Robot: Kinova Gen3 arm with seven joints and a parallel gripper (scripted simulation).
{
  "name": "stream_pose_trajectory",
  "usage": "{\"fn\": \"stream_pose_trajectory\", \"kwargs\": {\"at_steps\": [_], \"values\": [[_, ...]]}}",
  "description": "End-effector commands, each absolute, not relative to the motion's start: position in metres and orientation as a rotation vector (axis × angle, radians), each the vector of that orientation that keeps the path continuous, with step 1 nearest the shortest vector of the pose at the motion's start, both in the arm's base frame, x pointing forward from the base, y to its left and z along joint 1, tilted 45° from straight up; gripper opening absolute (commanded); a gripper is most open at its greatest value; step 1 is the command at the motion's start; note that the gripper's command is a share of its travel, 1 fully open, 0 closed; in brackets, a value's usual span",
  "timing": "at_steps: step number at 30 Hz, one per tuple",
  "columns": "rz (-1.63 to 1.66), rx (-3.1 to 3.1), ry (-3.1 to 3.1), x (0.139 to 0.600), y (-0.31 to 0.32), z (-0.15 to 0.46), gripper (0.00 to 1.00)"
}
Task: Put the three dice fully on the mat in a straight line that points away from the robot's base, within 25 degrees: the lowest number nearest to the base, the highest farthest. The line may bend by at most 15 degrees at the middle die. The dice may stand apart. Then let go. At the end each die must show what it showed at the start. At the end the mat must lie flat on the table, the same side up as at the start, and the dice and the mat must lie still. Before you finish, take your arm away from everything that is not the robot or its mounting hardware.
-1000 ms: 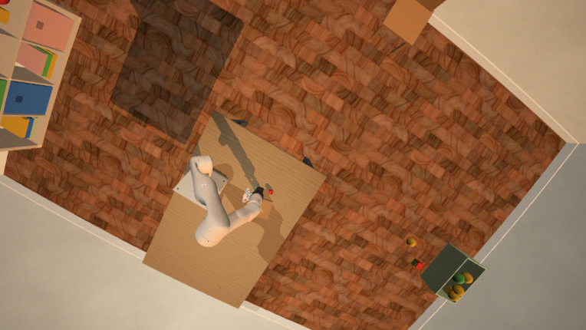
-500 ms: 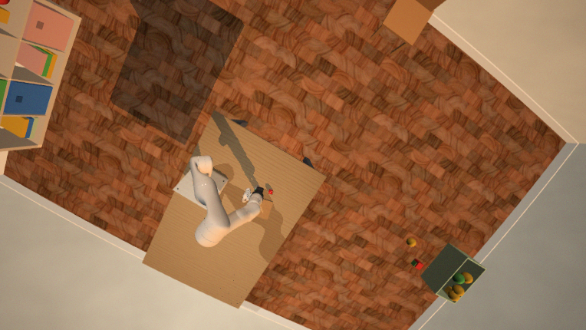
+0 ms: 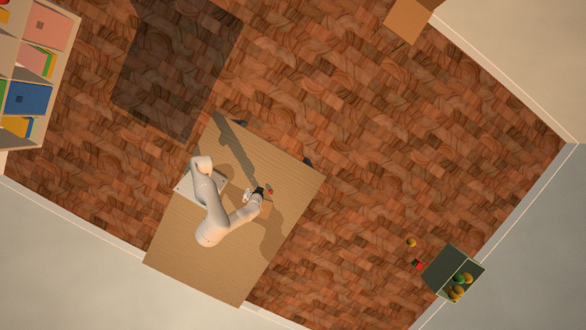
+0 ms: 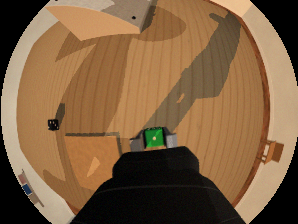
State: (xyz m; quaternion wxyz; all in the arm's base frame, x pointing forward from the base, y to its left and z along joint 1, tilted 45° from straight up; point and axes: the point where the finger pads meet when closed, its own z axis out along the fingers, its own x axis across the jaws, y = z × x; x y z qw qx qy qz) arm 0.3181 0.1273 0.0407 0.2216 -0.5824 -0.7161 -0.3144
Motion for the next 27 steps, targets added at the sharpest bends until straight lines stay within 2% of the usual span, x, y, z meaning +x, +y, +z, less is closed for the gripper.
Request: {"fn": "stream_pose_trajectory", "kwargs": {"at_steps": [1, 16, 27], "values": [[-0.869, -1.611, -1.979, 0.318, 0.127, 0.041, 0.49], [-0.869, -1.611, -1.979, 0.318, 0.12, 0.048, 0.49], [-0.869, -1.611, -1.979, 0.316, 0.086, 0.082, 0.49]]}}
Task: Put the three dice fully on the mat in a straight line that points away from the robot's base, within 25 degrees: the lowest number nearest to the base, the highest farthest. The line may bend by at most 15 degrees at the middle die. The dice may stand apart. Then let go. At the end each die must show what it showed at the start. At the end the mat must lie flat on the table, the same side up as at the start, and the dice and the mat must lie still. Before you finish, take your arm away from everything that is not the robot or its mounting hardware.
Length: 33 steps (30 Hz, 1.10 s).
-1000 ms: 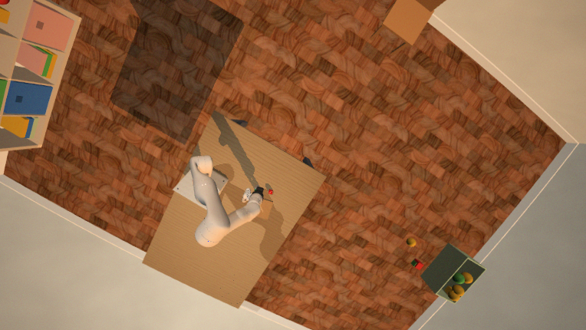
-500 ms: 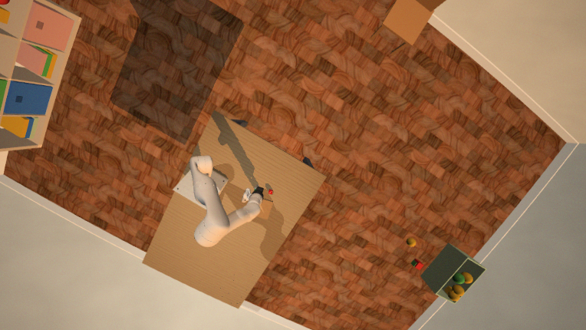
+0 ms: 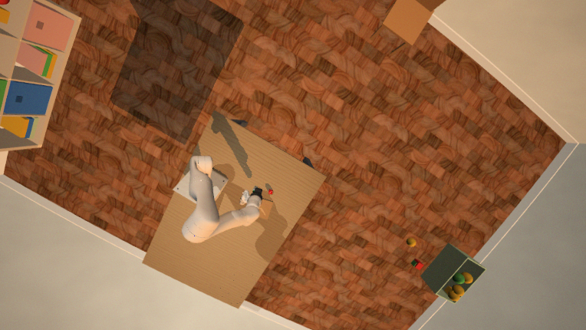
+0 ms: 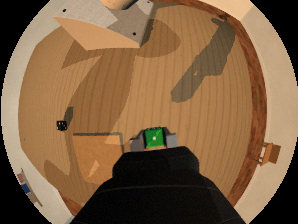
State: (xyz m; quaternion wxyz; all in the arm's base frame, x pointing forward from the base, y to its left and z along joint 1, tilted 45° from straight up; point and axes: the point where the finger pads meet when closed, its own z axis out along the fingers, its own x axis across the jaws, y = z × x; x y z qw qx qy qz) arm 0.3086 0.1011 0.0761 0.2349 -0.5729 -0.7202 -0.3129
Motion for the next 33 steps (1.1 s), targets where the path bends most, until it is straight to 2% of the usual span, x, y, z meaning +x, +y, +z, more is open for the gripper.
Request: {"fn": "stream_pose_trajectory", "kwargs": {"at_steps": [1, 27, 30, 33], "values": [[-0.869, -1.611, -1.979, 0.315, 0.082, 0.085, 0.49], [-0.869, -1.611, -1.979, 0.313, 0.056, 0.111, 0.49], [-0.867, -1.63, -1.955, 0.32, 0.048, 0.105, 0.49], [-0.843, -1.703, -1.864, 0.341, 0.014, 0.077, 0.49]]}}
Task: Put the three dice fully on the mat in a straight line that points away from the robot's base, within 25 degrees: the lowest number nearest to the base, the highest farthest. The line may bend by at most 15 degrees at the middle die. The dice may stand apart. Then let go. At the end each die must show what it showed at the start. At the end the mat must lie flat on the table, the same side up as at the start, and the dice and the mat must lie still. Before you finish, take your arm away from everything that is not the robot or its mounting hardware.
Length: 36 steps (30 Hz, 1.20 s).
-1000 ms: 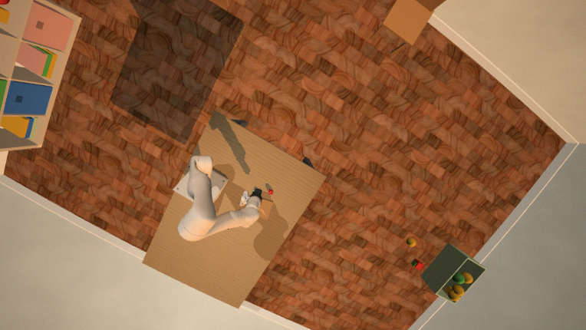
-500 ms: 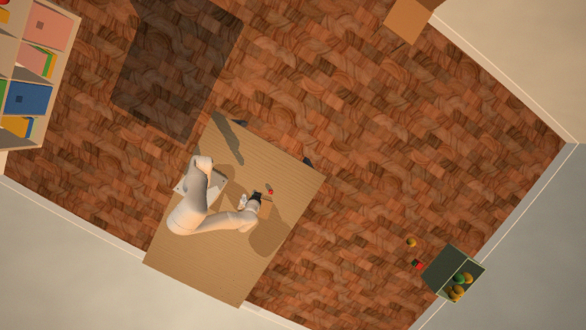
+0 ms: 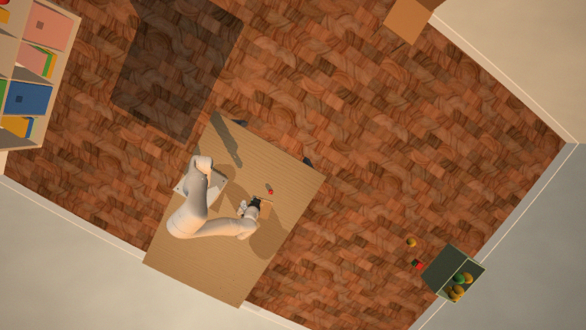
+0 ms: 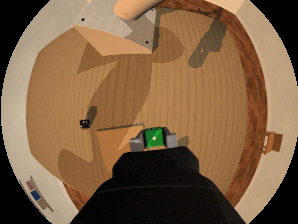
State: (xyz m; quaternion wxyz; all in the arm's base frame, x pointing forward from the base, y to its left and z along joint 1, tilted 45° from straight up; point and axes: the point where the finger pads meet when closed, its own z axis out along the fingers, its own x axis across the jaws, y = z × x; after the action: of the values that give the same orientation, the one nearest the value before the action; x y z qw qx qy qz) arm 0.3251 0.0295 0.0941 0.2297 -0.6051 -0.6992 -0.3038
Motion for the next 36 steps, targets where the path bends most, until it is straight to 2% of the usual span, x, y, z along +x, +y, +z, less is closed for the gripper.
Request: {"fn": "stream_pose_trajectory", "kwargs": {"at_steps": [1, 4, 8, 25, 36], "values": [[-0.827, -1.73, -1.831, 0.347, 0.0, 0.064, 0.49], [-0.785, -1.784, -1.765, 0.354, -0.028, 0.035, 0.49], [-0.78, -1.79, -1.757, 0.354, -0.032, 0.032, 0.49], [-0.781, -1.79, -1.756, 0.355, -0.029, 0.029, 0.49], [-0.782, -1.79, -1.756, 0.358, -0.002, 0.002, 0.49]]}}
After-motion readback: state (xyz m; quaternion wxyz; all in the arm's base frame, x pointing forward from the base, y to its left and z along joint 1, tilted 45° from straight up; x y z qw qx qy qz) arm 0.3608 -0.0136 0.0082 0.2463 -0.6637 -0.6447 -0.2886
